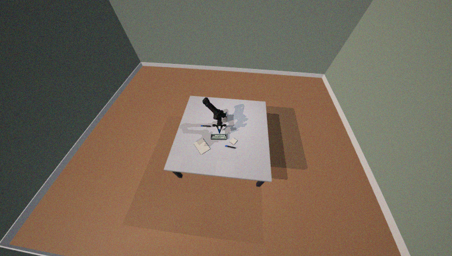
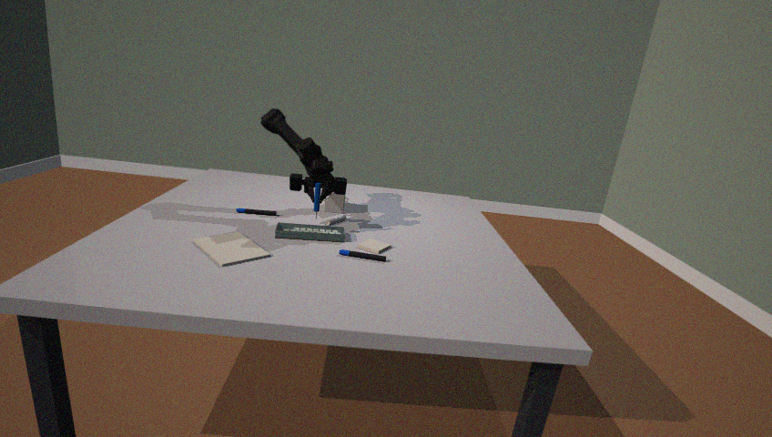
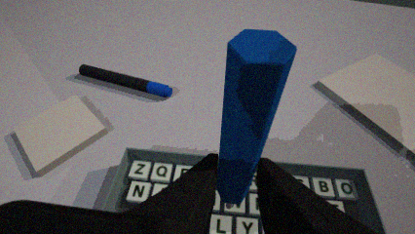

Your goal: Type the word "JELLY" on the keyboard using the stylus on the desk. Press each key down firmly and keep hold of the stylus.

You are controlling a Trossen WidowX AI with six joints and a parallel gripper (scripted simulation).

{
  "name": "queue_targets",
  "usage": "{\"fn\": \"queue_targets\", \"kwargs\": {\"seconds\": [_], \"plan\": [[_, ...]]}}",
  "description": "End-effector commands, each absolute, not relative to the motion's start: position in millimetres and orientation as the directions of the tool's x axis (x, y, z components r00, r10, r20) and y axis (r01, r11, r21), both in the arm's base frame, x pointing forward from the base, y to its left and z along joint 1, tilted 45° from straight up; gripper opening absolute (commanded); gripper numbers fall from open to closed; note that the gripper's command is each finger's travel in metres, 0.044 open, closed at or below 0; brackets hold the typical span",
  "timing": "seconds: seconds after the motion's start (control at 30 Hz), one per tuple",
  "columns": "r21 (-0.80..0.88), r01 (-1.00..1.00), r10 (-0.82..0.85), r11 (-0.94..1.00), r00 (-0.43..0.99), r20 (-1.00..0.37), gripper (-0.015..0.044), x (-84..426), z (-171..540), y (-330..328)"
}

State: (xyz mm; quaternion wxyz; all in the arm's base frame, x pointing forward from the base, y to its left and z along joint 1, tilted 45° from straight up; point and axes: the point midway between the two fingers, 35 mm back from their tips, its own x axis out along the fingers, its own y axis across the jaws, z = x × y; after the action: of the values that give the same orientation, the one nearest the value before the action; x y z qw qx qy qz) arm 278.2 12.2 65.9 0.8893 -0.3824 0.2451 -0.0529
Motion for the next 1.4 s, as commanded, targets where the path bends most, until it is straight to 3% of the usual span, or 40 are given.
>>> {"fn": "queue_targets", "kwargs": {"seconds": [0.0,1.1,1.2,1.37], "plan": [[-0.705,-0.09,-0.286,0.703,0.872,-0.397,0.0,275,61,11],[-0.706,-0.09,-0.286,0.703,0.872,-0.396,0.0,276,49,-2],[-0.706,-0.09,-0.286,0.703,0.872,-0.396,0.0079,276,48,-1],[-0.706,-0.09,-0.286,0.703,0.872,-0.396,0.0081,276,47,-1]]}}
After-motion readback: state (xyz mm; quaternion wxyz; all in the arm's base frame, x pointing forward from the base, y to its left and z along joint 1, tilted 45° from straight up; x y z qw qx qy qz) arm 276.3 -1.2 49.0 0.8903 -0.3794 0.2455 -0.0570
